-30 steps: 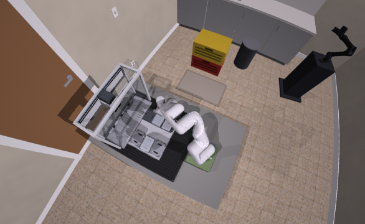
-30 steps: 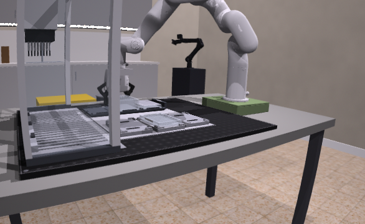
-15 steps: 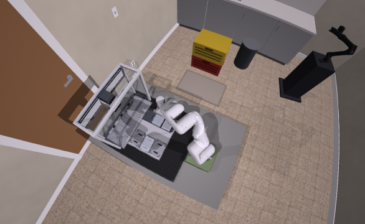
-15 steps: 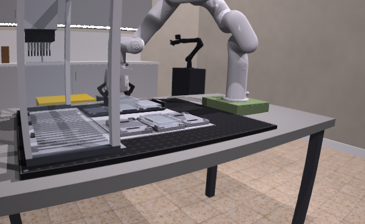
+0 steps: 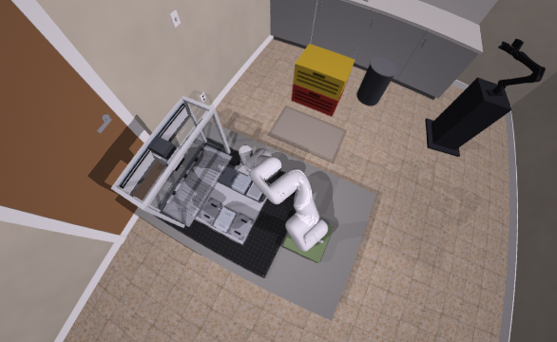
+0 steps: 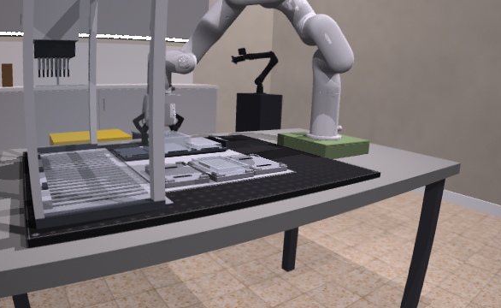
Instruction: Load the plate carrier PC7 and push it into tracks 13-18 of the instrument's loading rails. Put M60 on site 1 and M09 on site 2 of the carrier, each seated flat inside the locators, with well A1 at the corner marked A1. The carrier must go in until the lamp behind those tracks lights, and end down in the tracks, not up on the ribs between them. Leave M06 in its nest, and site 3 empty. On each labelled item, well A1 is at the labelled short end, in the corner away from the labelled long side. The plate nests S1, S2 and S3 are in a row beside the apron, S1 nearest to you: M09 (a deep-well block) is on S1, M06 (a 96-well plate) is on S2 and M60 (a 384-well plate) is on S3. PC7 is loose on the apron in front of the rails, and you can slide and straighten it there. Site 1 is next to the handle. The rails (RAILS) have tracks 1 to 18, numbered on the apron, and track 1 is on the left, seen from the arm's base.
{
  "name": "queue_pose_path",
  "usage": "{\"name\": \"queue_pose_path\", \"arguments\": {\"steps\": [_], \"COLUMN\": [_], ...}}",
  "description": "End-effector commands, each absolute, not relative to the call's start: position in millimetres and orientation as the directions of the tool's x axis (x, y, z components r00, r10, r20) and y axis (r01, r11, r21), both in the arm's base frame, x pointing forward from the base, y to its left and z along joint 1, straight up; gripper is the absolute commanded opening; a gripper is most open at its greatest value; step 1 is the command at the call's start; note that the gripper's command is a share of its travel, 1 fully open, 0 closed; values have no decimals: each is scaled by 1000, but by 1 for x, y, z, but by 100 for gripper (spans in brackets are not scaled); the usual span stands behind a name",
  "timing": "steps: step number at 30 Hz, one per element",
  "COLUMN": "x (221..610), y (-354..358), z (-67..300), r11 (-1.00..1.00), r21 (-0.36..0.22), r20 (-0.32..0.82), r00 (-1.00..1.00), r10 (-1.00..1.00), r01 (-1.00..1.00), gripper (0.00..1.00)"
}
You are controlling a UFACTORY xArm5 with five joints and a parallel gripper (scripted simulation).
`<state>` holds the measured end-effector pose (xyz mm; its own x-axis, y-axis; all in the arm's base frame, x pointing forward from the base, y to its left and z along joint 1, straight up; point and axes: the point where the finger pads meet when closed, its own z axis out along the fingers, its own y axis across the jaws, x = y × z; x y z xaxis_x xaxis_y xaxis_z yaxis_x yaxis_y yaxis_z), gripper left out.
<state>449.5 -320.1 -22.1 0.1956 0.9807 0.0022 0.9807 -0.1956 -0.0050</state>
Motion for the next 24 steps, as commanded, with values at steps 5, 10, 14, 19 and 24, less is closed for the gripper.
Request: {"name": "queue_pose_path", "arguments": {"steps": [5, 10, 14, 19, 24], "x": [450, 449, 449, 448, 448], "y": [-325, -328, -331, -333, -333], "z": [-20, -20, -20, -20, -20], "r11": [-196, -196, -196, -196, -196], "r21": [-1, -1, -1, -1, -1], "r20": [0, 0, 0, 0, 0], "r00": [196, 196, 196, 196, 196], "r10": [981, 981, 981, 981, 981], "r01": [981, 981, 981, 981, 981], "gripper": [100, 100, 100, 100, 100]}}
